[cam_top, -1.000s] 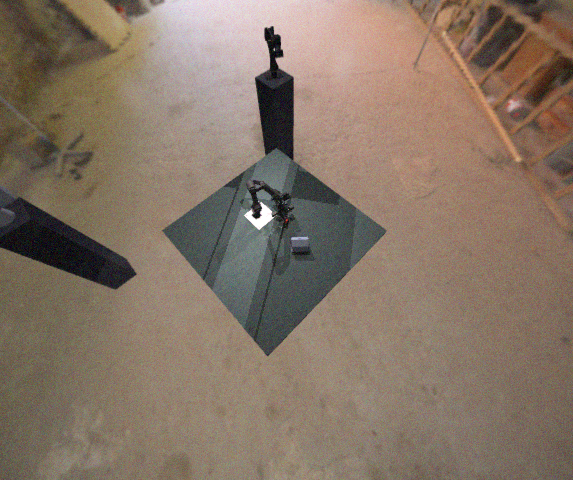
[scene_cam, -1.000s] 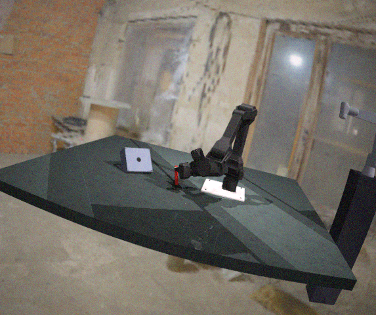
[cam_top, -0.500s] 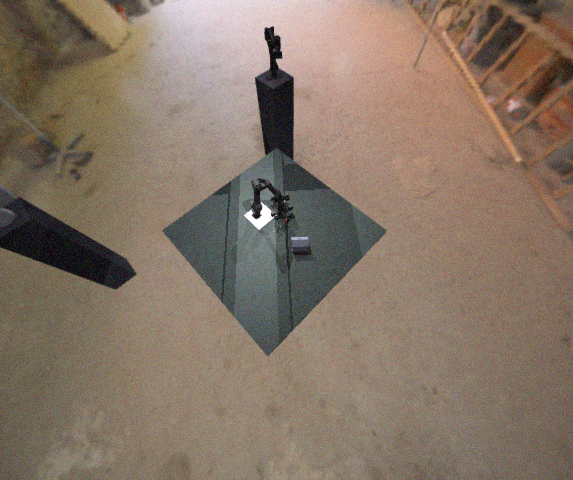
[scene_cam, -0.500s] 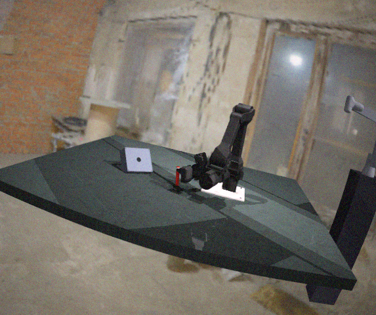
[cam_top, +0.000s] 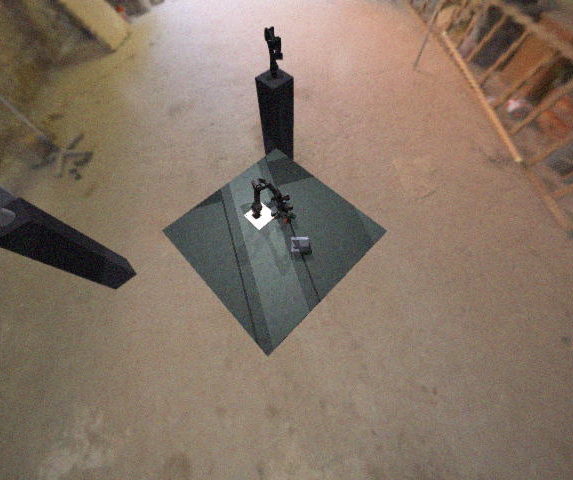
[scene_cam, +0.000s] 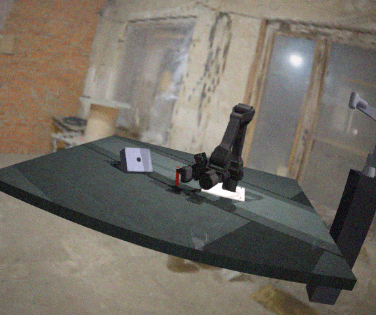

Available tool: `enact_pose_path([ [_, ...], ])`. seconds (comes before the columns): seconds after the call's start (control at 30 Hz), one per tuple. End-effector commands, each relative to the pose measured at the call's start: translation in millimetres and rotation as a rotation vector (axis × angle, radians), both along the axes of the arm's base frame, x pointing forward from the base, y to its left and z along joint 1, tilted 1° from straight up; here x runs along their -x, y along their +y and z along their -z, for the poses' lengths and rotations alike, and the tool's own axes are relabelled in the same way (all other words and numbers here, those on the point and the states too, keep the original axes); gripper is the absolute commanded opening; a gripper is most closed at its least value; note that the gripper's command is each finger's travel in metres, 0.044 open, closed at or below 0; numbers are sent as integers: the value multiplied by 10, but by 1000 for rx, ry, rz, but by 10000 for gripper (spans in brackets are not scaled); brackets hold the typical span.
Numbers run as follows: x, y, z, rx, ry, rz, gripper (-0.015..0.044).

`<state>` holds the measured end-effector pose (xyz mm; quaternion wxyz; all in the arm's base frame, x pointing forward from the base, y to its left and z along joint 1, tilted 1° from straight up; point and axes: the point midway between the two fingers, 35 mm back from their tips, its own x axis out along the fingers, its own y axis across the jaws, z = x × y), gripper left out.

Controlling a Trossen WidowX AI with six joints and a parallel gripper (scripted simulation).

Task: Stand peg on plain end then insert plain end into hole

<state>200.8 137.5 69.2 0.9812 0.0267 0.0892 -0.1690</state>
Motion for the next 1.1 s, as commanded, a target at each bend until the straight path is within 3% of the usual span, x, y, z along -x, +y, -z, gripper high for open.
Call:
enact_pose_path([
  [0.0,0,0,19,0,0,0,51],
  [1.07,81,-5,43,-2,-19,-1,51],
])
